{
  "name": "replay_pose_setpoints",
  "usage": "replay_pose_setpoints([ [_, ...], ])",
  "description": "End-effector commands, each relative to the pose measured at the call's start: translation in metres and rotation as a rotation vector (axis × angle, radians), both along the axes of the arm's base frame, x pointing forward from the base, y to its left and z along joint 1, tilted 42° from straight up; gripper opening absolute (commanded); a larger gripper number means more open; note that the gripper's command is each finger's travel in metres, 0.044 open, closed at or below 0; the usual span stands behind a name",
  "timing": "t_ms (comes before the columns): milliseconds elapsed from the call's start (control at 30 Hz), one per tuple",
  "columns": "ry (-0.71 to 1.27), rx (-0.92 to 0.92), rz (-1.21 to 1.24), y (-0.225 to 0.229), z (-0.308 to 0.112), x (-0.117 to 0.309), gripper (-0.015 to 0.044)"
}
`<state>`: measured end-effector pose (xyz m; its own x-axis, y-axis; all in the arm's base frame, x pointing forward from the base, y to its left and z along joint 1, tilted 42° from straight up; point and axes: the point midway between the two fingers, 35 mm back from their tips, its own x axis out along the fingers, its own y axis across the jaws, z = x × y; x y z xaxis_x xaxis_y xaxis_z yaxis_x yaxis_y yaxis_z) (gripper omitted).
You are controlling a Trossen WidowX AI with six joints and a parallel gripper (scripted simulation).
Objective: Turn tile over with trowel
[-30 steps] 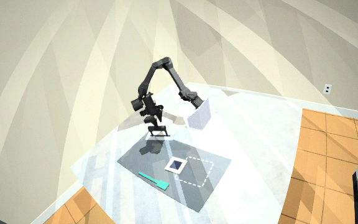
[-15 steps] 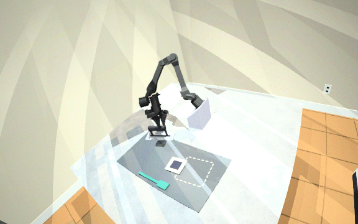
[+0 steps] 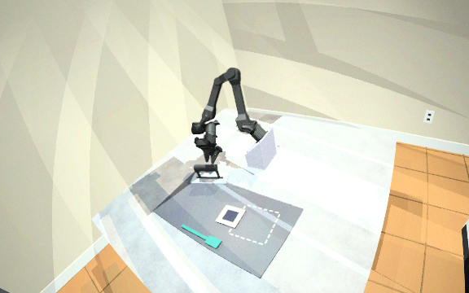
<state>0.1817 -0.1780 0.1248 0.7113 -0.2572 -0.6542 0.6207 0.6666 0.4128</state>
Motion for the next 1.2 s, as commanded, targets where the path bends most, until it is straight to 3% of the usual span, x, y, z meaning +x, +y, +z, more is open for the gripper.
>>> replay_pose_setpoints([
  [0, -0.018, -0.015, 0.016, 0.000, 0.001, 0.000, 0.0300],
  [1167, -0.018, -0.013, 0.016, -0.014, -0.034, 0.039, 0.0300],
])
